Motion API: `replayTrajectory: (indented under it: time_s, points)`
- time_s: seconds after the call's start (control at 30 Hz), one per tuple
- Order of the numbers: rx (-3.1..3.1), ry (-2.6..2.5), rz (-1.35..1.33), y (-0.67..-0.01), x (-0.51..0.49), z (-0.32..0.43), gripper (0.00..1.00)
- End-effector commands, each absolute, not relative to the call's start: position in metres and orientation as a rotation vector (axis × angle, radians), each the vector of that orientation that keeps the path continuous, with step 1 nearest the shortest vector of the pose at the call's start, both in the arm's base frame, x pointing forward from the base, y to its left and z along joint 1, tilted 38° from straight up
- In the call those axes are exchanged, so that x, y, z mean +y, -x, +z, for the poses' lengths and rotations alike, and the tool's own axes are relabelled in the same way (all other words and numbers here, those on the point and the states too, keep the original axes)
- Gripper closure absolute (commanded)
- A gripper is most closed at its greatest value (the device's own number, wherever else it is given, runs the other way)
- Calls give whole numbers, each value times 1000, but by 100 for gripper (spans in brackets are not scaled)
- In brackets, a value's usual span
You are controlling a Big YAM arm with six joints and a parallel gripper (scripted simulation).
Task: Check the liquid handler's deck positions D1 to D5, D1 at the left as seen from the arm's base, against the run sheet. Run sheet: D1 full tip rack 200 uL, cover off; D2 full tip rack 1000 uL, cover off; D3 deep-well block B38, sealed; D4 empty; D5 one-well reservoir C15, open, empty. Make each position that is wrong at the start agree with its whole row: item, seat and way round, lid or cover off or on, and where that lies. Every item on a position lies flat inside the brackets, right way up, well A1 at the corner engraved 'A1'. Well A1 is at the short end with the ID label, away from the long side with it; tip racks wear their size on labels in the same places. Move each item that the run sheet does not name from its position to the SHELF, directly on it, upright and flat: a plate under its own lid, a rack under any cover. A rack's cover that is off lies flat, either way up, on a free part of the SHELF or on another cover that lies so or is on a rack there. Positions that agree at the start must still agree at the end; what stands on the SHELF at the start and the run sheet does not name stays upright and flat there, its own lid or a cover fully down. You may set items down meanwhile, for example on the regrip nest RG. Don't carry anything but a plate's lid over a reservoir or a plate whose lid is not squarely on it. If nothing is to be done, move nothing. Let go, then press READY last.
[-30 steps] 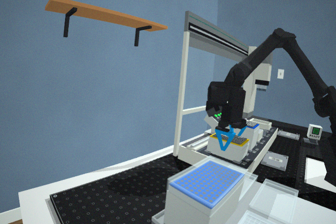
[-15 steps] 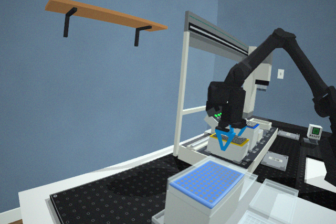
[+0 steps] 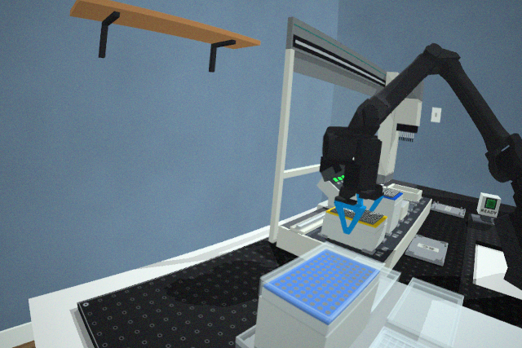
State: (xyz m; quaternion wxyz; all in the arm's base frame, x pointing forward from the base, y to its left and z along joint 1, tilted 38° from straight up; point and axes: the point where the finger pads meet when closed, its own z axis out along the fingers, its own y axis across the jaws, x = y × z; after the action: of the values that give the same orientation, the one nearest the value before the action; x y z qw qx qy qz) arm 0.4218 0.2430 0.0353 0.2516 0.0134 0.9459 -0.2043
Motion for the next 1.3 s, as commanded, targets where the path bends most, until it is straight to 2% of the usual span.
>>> replayTrajectory:
  time_s: [0.0, 1.27]
  points:
    - [2539, -42, -485, -425, 267, 65, 0]
    - [2540, -42, -485, -398, 289, 110, 0]
